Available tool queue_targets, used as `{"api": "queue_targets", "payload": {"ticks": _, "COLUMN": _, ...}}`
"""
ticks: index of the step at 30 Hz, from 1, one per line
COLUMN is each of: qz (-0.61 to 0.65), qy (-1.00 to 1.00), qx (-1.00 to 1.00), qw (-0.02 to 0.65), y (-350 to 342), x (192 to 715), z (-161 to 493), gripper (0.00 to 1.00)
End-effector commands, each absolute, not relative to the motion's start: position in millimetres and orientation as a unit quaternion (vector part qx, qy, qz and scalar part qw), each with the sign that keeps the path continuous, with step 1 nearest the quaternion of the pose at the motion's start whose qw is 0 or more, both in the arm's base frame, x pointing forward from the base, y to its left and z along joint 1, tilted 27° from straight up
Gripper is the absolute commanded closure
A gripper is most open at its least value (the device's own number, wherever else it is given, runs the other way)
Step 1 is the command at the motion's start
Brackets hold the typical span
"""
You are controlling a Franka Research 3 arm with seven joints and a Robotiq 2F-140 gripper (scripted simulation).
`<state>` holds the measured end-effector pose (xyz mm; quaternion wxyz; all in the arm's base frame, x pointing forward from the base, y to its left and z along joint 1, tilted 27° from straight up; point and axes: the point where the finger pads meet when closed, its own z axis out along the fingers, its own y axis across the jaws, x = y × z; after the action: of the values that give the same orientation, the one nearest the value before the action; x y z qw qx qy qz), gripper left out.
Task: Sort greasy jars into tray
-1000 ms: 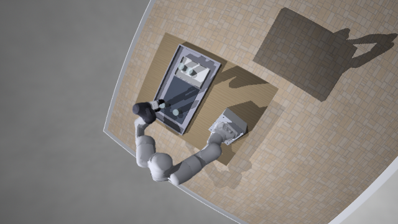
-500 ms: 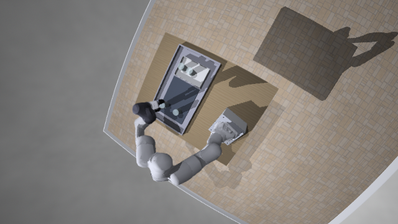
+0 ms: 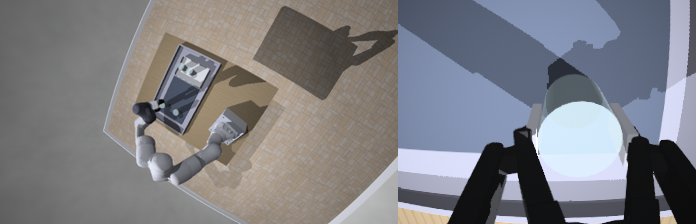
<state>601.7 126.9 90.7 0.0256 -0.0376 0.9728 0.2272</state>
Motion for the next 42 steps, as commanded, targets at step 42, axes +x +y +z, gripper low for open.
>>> {"api": "queue_targets", "payload": {"ticks": 42, "qz": 0.228, "qy": 0.973, "qx": -0.039, "qw": 0.027, "y": 126.6, "x": 602.0, "z": 92.4, "gripper": 1.0}}
